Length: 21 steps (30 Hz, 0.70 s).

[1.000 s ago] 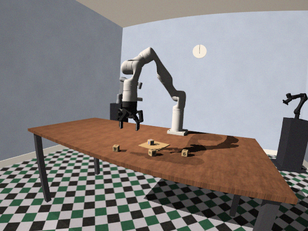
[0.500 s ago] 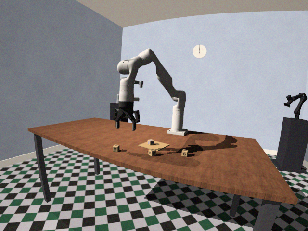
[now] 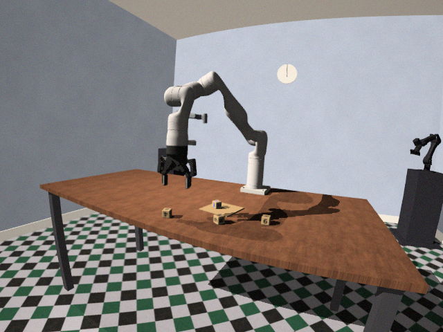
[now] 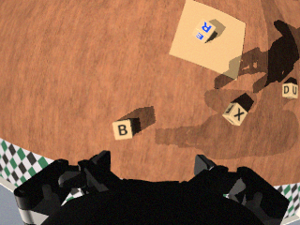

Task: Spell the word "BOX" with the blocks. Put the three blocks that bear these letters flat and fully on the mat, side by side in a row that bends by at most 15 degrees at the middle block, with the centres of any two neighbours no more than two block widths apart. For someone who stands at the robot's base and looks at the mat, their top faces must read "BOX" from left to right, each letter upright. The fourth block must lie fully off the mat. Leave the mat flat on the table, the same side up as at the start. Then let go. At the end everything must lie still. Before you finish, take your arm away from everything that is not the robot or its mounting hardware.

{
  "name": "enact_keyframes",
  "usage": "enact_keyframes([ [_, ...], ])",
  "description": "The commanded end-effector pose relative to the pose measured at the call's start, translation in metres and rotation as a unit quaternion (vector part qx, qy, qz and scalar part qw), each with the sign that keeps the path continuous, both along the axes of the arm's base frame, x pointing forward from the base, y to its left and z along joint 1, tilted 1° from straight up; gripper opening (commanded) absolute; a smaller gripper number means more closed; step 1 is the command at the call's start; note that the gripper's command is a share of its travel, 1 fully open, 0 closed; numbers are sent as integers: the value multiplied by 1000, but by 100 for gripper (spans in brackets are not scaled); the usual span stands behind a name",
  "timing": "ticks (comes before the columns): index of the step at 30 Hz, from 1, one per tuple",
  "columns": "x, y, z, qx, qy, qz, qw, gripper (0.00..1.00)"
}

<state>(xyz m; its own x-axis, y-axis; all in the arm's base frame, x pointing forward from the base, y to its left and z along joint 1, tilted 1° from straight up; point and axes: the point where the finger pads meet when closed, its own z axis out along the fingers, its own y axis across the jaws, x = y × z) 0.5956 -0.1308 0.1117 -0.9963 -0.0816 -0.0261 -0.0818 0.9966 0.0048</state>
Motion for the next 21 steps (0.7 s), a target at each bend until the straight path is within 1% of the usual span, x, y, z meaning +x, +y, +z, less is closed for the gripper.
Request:
enact_keyframes([
  [1,2,0,-1,1,0,-1,1000,100],
  [5,2,0,-1,1,0,-1,1000,100],
  [6,8,-5,-2,1,0,-1,1000,100],
  [13,8,-5,-2,1,0,-1,1000,100],
  [14,14,-10,-3,1,1,-2,1000,100],
  [21,14,-10,-3,1,1,-2,1000,100],
])
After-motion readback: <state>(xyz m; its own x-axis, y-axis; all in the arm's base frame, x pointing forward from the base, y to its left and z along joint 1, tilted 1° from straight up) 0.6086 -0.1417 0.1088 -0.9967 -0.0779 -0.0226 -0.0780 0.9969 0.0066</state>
